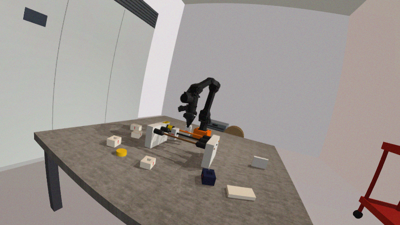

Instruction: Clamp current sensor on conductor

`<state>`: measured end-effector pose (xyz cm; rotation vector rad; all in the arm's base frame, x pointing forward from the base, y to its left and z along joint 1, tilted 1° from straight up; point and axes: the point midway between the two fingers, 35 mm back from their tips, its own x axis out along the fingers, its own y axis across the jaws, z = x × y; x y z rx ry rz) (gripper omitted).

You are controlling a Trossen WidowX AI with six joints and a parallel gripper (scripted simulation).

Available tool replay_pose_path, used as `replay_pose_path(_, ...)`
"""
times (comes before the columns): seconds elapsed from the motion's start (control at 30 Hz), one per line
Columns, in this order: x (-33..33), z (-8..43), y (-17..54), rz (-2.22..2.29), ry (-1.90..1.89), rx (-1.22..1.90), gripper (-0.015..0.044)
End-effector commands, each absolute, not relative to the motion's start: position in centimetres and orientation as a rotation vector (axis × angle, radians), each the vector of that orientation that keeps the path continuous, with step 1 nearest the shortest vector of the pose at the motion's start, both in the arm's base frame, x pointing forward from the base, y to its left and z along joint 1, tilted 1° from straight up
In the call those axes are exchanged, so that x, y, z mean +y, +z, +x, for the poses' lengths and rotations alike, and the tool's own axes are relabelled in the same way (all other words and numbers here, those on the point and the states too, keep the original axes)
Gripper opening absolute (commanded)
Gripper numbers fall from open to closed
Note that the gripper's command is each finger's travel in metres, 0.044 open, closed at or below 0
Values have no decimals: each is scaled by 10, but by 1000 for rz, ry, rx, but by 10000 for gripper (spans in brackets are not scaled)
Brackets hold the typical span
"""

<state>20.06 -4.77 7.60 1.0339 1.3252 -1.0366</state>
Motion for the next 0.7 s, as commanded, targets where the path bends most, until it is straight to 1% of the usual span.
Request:
replay_pose_path(0.0,-48,204,95,1037,-1038,1315,0)
replay_pose_path(0.37,-46,203,145,1036,-1042,1316,0)
replay_pose_path(0.5,-43,204,148,1039,-1045,1315,0)
replay_pose_path(0.67,-31,218,147,1063,-1067,1303,0)
